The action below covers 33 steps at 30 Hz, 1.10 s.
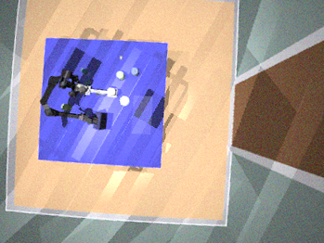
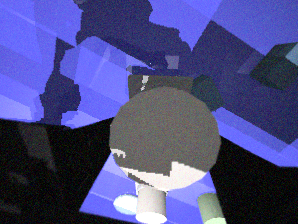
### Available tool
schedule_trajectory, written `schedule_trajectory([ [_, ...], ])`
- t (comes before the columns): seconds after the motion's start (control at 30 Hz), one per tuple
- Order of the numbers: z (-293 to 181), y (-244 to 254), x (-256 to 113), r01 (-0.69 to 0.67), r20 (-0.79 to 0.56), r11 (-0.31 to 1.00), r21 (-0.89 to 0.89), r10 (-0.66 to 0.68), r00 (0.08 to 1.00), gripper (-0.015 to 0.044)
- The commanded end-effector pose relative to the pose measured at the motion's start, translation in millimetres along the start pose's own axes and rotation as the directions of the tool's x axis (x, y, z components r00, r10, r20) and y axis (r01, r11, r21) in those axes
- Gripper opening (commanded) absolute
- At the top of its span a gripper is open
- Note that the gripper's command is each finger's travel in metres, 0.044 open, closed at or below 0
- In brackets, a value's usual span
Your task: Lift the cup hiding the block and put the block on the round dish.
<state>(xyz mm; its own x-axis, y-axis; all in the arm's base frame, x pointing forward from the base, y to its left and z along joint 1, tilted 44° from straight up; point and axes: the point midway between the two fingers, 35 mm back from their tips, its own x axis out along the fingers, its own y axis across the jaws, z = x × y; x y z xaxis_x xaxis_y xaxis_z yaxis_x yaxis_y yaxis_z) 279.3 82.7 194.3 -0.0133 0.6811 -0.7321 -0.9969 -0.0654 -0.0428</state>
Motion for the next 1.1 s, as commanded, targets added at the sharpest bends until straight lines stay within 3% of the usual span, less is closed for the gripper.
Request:
schedule_trajectory([
  [0.0,0,-1,-9,0.015,0.000,1.000,0.000,-0.015,1.000,0.0000],
  [0.67,1,3,-34,0.031,-0.001,0.999,0.023,-0.031,1.000,0.0000],
  [1.07,1,3,-27,0.018,0.003,1.000,0.024,-0.018,1.000,0.0000],
])
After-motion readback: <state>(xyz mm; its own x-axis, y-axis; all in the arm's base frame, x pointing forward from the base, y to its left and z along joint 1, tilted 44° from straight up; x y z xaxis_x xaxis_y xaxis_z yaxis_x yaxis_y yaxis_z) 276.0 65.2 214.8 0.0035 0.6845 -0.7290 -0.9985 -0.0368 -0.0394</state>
